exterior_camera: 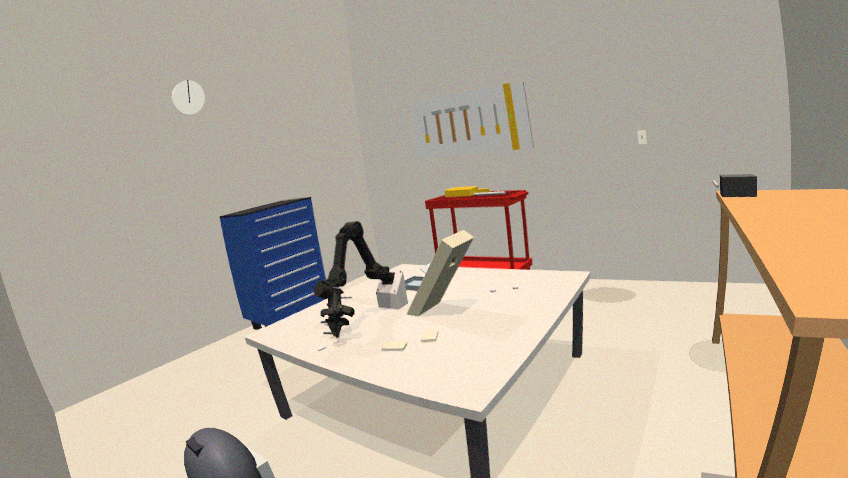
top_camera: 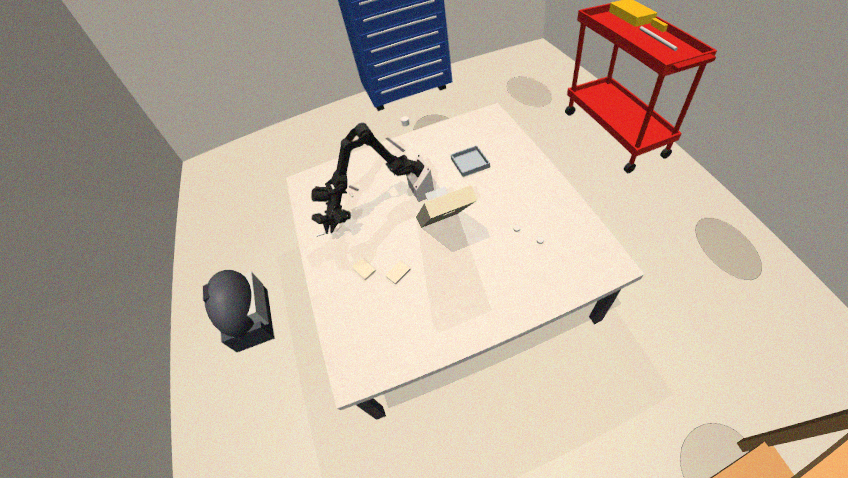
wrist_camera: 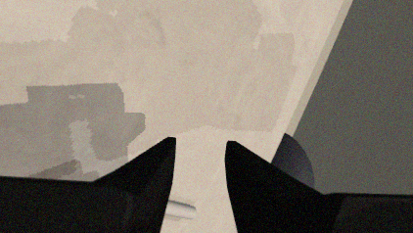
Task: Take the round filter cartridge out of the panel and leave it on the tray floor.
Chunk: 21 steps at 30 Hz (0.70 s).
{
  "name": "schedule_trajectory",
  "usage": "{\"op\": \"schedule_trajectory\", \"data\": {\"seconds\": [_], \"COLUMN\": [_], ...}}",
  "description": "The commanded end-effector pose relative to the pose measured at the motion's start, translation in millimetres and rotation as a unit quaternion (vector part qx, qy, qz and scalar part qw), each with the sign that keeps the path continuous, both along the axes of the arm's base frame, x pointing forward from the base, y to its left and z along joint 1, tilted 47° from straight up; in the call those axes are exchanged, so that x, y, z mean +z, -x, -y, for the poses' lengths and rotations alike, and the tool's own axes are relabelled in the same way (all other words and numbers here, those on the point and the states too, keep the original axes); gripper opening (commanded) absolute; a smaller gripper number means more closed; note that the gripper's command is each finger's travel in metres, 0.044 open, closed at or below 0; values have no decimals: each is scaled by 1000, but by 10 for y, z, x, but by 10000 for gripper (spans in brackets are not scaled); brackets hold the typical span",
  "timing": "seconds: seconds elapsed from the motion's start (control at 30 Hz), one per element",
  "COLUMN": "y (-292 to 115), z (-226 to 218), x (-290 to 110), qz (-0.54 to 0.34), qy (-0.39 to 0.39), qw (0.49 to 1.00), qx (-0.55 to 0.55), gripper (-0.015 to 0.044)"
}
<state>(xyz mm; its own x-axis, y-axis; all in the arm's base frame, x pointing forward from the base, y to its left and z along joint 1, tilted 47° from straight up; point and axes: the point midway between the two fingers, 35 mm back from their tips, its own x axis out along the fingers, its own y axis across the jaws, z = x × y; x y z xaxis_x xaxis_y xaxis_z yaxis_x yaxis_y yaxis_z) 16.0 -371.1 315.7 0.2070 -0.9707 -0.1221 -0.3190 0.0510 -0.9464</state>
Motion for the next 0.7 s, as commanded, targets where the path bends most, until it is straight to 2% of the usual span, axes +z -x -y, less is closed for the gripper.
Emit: {"op": "schedule_trajectory", "data": {"seconds": [0.0, 0.4, 0.67], "y": [-316, -1260, -1984], "z": [-2, -198, -560], "x": [20, -58, -110], "qz": [67, 246, 373], "qy": [-20, -110, -201], "qw": [997, 961, 901], "qx": [18, 68, 94], "gripper": [115, 115, 115]}}
